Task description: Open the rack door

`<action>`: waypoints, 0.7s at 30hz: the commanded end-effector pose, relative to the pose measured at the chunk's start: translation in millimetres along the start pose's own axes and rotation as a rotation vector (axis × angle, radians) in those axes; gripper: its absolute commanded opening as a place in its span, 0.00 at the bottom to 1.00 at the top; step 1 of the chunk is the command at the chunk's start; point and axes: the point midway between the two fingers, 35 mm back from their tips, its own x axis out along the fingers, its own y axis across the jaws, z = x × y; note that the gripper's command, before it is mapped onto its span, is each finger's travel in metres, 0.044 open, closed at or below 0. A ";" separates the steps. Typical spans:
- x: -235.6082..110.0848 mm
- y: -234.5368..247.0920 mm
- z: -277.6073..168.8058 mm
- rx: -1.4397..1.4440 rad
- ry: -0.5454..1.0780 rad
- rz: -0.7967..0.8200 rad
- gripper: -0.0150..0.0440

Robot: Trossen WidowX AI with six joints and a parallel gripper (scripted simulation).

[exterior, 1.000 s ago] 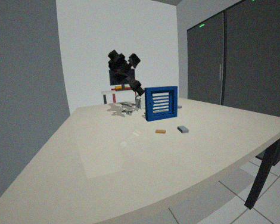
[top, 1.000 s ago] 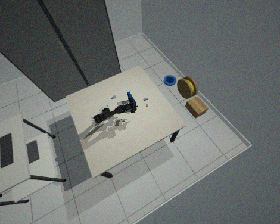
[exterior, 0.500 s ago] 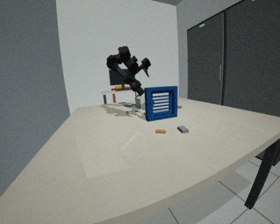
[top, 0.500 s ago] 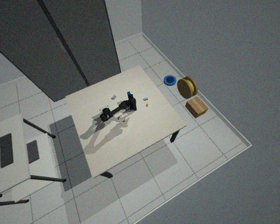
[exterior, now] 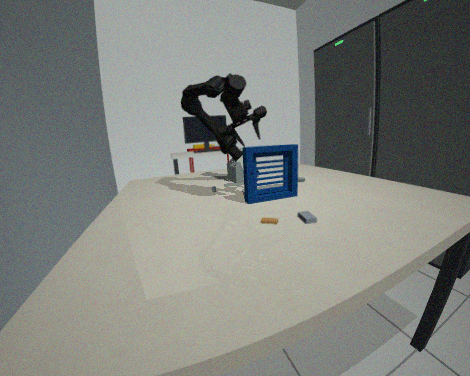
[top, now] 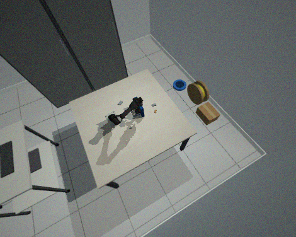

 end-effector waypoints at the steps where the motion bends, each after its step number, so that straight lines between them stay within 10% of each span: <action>1: 1.8 3.3 -8.8 -0.046 0.068 -0.068 0.73; 21: -6.2 13.5 -32.9 -0.289 0.273 -0.361 0.73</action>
